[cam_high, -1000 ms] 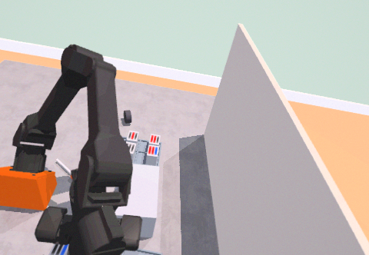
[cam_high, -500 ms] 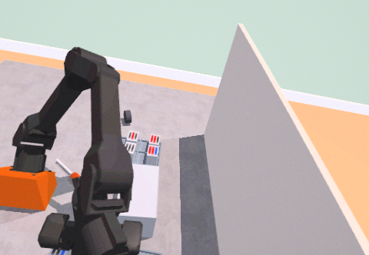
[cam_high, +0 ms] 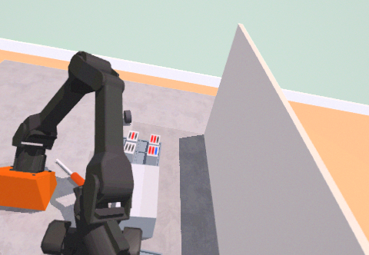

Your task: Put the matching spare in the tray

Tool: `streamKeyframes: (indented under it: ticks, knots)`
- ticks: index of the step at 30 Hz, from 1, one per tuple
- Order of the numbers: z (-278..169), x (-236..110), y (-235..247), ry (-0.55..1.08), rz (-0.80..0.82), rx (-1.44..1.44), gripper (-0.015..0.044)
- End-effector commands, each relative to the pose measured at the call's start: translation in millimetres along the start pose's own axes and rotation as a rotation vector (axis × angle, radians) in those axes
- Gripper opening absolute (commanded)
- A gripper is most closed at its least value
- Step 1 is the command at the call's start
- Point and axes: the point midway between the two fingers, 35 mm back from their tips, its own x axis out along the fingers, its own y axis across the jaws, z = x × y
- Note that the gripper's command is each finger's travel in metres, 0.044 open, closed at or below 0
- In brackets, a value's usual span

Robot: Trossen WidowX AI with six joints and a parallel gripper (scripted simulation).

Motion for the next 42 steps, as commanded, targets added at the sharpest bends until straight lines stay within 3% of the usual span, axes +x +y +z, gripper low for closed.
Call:
streamKeyframes:
  ticks: [1, 18, 42]
  knots:
    - [-1.9, 11.5, -3.1, 0.014, -0.006, 0.011, 0.0300]
    - [-3.8, 38.0, -4.2, 0.016, -0.005, 0.010, 0.0300]
    - [-3.8, 38.3, -4.3, 0.016, -0.005, 0.010, 0.0300]
